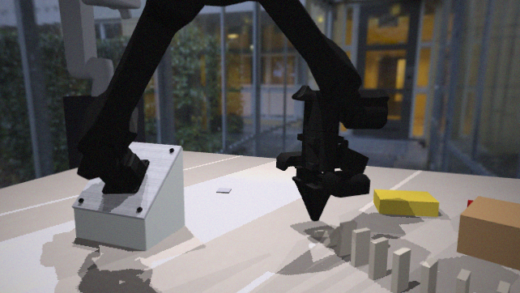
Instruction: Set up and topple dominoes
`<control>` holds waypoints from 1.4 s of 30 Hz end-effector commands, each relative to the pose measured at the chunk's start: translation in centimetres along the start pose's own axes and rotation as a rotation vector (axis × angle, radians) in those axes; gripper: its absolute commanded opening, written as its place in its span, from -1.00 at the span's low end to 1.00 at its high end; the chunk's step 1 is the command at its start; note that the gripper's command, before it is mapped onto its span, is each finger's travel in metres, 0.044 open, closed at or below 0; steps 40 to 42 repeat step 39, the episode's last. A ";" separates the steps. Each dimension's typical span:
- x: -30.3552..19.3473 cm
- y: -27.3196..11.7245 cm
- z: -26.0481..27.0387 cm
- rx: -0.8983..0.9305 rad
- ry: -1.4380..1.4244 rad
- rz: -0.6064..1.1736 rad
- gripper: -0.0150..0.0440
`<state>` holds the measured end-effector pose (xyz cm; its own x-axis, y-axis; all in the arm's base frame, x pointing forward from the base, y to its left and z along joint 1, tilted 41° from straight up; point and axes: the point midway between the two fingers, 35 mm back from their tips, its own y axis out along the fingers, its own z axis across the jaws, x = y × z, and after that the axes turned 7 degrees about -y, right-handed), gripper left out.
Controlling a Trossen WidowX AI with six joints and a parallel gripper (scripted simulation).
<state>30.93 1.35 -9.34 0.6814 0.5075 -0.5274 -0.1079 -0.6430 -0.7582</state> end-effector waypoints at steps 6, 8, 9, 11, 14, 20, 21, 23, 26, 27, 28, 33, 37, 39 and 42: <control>-0.2 -5.3 -2.5 -0.019 0.011 -0.020 -0.49; -0.2 -5.3 -2.5 -0.019 0.011 -0.020 -0.49; -0.2 -5.3 -2.5 -0.019 0.011 -0.020 -0.49; -0.2 -5.3 -2.5 -0.019 0.011 -0.020 -0.49; -0.2 -5.3 -2.5 -0.019 0.011 -0.020 -0.49; -0.2 -5.3 -2.5 -0.019 0.011 -0.020 -0.49; -0.2 -5.3 -2.5 -0.019 0.011 -0.020 -0.49; -0.2 -5.3 -2.5 -0.019 0.011 -0.020 -0.49; -0.2 -5.3 -2.5 -0.019 0.011 -0.020 -0.49; -0.2 -5.3 -2.5 -0.019 0.011 -0.020 -0.49; -0.2 -5.3 -2.5 -0.019 0.011 -0.020 -0.49; -0.2 -5.3 -2.5 -0.019 0.011 -0.020 -0.49; -0.2 -5.3 -2.5 -0.019 0.011 -0.020 -0.49; -0.2 -5.3 -2.5 -0.019 0.011 -0.020 -0.49; -0.2 -5.3 -2.5 -0.019 0.011 -0.020 -0.49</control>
